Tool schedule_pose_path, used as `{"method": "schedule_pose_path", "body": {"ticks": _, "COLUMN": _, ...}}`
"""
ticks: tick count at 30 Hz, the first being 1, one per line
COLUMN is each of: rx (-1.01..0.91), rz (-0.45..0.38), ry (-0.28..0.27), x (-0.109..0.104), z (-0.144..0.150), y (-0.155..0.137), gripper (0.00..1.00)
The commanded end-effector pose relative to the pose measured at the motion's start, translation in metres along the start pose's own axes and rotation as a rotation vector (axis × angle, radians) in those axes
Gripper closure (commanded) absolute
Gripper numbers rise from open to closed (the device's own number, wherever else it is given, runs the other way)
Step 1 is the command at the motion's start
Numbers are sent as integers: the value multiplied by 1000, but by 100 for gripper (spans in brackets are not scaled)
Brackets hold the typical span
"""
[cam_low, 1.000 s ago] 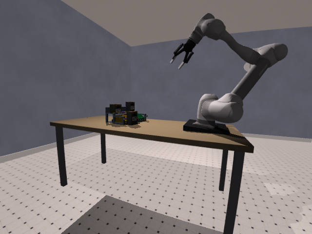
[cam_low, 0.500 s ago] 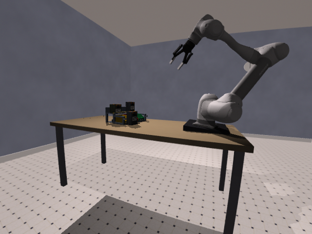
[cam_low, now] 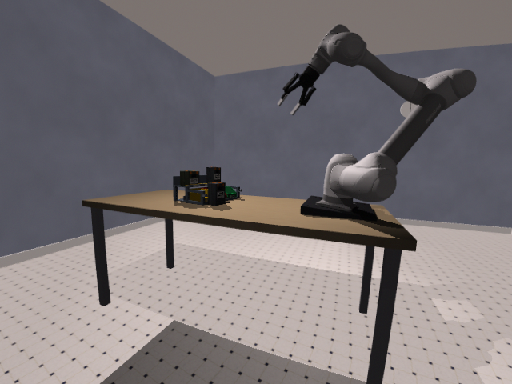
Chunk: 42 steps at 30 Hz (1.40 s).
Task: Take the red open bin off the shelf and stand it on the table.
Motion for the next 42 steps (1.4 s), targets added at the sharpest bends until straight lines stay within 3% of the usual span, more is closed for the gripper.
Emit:
{"method": "schedule_pose_path", "body": {"ticks": 1, "rx": 1, "rz": 0, "ry": 1, "x": 0, "z": 0, "y": 0, "gripper": 43}}
{"method": "schedule_pose_path", "body": {"ticks": 42, "rx": 1, "rz": 0, "ry": 1, "x": 3, "z": -1, "y": -2, "gripper": 43}}
Point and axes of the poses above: the point where the finger pads meet when closed, its own x axis out along the fingers, its own z axis across the jaws, y = z × x, the point moved 1 cm from there along -x, back along the fingers, and after that the axes turned 4 degrees about -x, right-handed, at the moved point
